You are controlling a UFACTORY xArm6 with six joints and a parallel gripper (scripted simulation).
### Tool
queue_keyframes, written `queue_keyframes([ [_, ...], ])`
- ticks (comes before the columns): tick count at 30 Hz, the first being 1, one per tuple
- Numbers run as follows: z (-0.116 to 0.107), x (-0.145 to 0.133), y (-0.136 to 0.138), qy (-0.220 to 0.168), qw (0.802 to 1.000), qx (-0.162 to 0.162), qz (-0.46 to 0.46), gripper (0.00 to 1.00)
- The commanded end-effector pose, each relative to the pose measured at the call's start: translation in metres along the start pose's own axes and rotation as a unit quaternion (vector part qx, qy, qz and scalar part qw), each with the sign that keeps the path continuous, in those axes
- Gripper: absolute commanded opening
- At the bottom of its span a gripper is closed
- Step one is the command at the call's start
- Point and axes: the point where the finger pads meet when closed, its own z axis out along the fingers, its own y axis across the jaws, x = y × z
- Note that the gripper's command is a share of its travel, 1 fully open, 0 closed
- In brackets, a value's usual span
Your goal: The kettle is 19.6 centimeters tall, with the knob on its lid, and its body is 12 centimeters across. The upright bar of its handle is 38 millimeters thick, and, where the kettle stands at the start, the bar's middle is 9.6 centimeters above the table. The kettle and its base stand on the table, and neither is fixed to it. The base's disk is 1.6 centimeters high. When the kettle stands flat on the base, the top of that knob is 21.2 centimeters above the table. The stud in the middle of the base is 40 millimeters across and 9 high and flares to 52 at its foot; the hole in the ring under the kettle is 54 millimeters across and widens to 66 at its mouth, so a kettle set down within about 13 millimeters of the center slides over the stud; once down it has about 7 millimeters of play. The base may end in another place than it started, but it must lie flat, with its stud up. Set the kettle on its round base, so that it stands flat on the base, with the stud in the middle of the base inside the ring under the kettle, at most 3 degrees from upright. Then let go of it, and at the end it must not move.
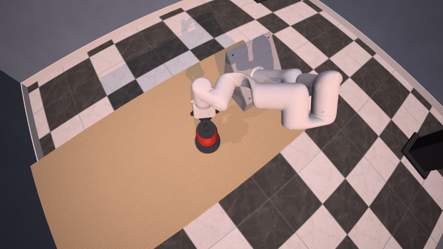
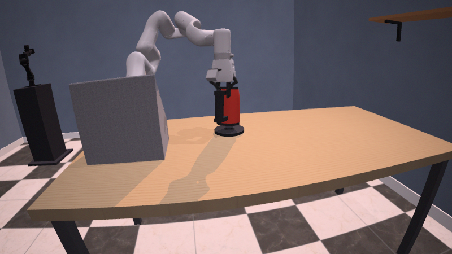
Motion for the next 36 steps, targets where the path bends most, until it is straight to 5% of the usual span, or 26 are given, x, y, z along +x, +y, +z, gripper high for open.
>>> queue_keyframes([
  [1, -0.0014, -0.0005, -0.0011, 0.0, 1.0, 0.002, -0.001, 0.0],
  [36, -0.0006, -0.0033, -0.0008, 0.0, 1.0, 0.002, -0.001, 0.0],
])
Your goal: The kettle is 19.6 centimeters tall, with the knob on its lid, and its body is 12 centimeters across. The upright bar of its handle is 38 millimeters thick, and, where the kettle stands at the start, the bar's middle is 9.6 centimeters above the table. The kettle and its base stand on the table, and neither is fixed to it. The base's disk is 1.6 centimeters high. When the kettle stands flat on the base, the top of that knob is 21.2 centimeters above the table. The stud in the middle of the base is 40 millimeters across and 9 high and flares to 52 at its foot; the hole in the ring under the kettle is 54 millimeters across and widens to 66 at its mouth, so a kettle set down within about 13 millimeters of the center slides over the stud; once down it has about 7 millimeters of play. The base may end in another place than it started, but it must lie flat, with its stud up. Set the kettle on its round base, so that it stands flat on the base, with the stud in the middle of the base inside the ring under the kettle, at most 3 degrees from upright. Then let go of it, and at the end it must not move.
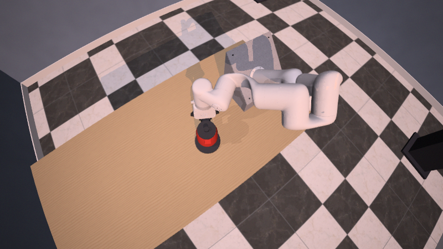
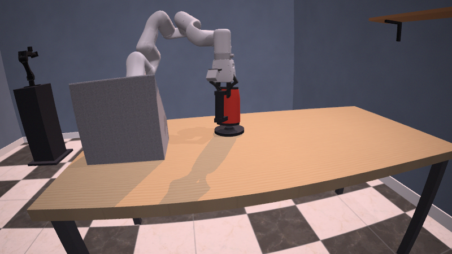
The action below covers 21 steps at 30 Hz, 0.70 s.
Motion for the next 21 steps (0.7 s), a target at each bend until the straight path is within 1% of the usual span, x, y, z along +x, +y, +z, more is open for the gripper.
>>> queue_keyframes([
  [1, -0.0014, -0.0005, -0.0011, 0.0, 1.0, 0.002, -0.001, 0.0],
  [14, -0.0014, -0.0005, -0.0011, 0.0, 1.0, 0.002, -0.001, 0.0],
  [21, 0.0029, -0.0005, -0.0012, 0.0, 1.0, 0.002, -0.001, 0.0],
])
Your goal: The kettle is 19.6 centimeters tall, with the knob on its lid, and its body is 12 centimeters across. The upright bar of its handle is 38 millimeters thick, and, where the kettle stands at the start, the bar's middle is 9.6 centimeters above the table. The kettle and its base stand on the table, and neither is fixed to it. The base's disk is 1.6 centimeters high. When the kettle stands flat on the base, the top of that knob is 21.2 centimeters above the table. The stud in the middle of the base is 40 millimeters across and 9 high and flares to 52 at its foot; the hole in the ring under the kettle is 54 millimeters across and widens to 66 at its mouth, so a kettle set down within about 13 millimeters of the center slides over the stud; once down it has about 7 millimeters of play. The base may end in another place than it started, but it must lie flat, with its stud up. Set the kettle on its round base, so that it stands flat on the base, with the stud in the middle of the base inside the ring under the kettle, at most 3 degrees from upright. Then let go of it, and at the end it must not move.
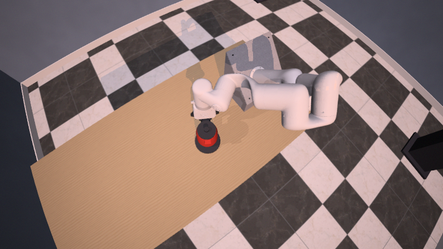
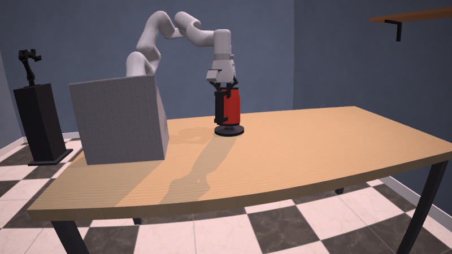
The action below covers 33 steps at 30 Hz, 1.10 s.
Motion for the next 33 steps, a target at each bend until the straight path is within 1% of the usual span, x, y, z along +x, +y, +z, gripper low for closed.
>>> queue_keyframes([
  [1, 0.0028, -0.0005, -0.0012, 0.0, 1.0, 0.002, -0.001, 0.0],
  [8, 0.0119, -0.0005, -0.0012, 0.0, 1.0, 0.002, -0.001, 0.0],
  [33, 0.0121, -0.0005, -0.0012, 0.0, 1.0, 0.002, -0.001, 0.0],
])
